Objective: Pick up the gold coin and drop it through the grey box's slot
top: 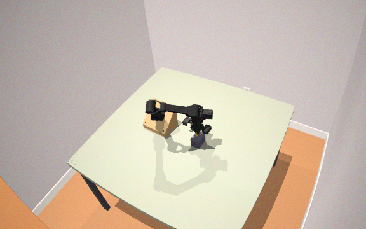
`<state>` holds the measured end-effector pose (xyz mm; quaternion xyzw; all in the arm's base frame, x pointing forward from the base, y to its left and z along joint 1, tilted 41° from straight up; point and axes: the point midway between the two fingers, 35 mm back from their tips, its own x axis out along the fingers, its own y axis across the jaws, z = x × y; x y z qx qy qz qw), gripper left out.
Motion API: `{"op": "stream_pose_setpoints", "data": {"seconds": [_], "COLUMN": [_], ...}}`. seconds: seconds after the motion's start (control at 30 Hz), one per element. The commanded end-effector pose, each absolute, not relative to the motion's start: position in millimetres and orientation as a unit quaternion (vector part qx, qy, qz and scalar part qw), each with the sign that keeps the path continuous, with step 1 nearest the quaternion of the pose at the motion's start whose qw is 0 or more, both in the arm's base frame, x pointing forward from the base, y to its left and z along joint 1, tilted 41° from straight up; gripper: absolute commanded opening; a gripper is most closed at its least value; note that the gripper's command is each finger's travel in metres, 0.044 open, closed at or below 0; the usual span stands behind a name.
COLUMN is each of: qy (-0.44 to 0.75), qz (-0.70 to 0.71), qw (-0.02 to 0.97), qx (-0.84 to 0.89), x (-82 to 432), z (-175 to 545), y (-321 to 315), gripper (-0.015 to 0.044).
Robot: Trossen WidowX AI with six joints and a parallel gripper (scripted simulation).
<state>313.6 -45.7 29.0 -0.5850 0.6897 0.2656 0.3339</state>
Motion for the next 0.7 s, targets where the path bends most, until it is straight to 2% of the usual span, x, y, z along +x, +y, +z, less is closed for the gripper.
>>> {"op": "stream_pose_setpoints", "data": {"seconds": [0.0,0.23,0.43,0.67], "qy": [0.690,0.690,0.689,0.689], "qz": [0.267,0.267,0.266,0.266], "qw": [0.330,0.330,0.333,0.333], "qx": [-0.586,-0.586,-0.585,-0.585], "x": [311.4,311.0,312.5,312.5], "z": [26.7,24.3,26.3,26.3], "y": [-47.7,-49.6,-47.8,-47.8], "gripper": [0.0000,0.0000,0.0157,0.0161]}}
